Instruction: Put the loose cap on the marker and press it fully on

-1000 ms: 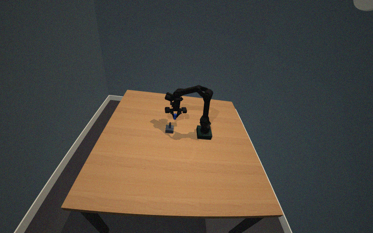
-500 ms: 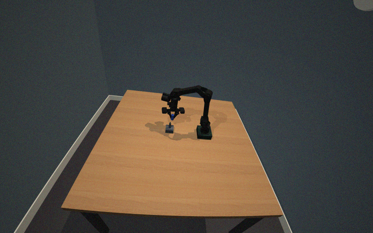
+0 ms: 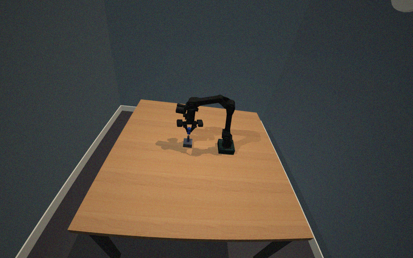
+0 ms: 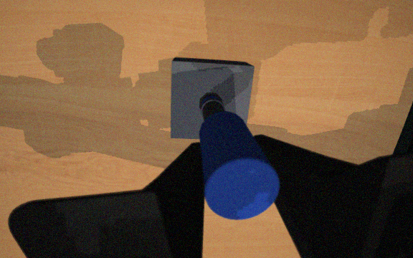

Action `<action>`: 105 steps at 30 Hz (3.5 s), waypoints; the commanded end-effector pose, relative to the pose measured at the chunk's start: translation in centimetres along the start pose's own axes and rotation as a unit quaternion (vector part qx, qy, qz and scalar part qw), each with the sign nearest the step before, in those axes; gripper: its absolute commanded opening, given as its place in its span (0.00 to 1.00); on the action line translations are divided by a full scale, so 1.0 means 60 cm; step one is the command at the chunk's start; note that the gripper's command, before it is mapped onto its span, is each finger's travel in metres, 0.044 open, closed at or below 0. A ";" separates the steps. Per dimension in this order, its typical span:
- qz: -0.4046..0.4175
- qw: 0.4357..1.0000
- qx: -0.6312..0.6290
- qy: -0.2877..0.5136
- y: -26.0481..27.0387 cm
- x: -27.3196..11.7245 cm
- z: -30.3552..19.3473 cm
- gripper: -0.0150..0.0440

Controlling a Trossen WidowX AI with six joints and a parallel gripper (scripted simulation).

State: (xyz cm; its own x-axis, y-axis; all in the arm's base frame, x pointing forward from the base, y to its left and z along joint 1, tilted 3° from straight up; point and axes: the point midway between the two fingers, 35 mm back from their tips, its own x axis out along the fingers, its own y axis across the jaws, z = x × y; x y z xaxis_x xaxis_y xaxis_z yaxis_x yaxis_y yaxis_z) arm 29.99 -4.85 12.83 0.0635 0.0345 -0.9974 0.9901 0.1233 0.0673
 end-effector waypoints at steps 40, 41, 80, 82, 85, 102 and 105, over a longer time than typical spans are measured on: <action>-0.002 1.000 0.004 -0.001 0.002 0.088 -0.007 0.25; -0.002 1.000 0.004 -0.001 0.002 0.091 -0.007 0.25; -0.002 1.000 0.001 -0.001 0.005 0.057 -0.007 1.00; -0.002 1.000 0.001 -0.001 0.005 0.006 -0.007 1.00; -0.002 1.000 0.001 -0.001 0.002 -0.031 -0.008 1.00; -0.002 0.840 -0.543 0.000 0.002 -0.019 -0.007 0.42; -0.002 0.771 -0.637 0.000 0.002 -0.016 -0.007 0.29</action>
State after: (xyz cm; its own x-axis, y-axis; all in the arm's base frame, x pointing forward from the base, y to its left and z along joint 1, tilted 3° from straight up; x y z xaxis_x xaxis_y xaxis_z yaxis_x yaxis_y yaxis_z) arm 29.97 -4.44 14.36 0.0622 0.0313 -0.9976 0.7139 0.6971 0.0664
